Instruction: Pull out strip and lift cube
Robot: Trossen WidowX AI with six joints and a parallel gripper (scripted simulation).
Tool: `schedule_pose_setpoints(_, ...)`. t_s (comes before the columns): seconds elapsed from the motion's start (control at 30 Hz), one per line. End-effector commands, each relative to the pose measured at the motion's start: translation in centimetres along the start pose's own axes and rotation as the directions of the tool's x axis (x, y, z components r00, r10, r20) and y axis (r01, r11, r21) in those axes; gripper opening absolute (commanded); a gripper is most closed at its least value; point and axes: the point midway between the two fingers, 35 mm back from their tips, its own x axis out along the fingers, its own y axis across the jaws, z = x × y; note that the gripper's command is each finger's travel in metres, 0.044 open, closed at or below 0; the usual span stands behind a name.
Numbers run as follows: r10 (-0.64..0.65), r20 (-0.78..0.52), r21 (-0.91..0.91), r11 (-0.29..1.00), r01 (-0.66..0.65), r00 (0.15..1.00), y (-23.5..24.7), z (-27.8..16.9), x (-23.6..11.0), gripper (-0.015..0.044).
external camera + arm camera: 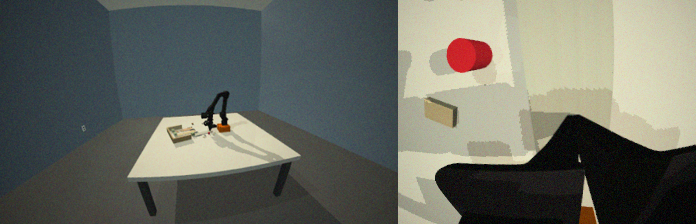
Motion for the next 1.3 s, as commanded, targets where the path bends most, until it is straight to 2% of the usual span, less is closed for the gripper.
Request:
schedule_pose_setpoints(0.0,0.003,-0.015,-0.002,1.000,-0.003,1.000,-0.1,0.3,-1.9,0.0000)
schedule_pose_setpoints(0.1,0.006,-0.032,-0.004,1.000,-0.006,0.999,0.0,0.3,-4.1,0.0000)
schedule_pose_setpoints(0.3,0.006,-0.032,-0.004,1.000,-0.006,0.999,0.0,0.0,-4.1,0.0000)
schedule_pose_setpoints(0.47,0.006,-0.030,-0.101,0.995,-0.009,1.000,0.1,2.1,-3.9,0.0131)
schedule_pose_setpoints(0.87,0.007,-0.028,-0.103,0.995,-0.009,1.000,0.1,5.6,-4.3,0.0440)
schedule_pose_setpoints(1.27,0.007,-0.025,-0.103,0.995,-0.009,1.000,0.1,9.3,-4.7,0.0440)
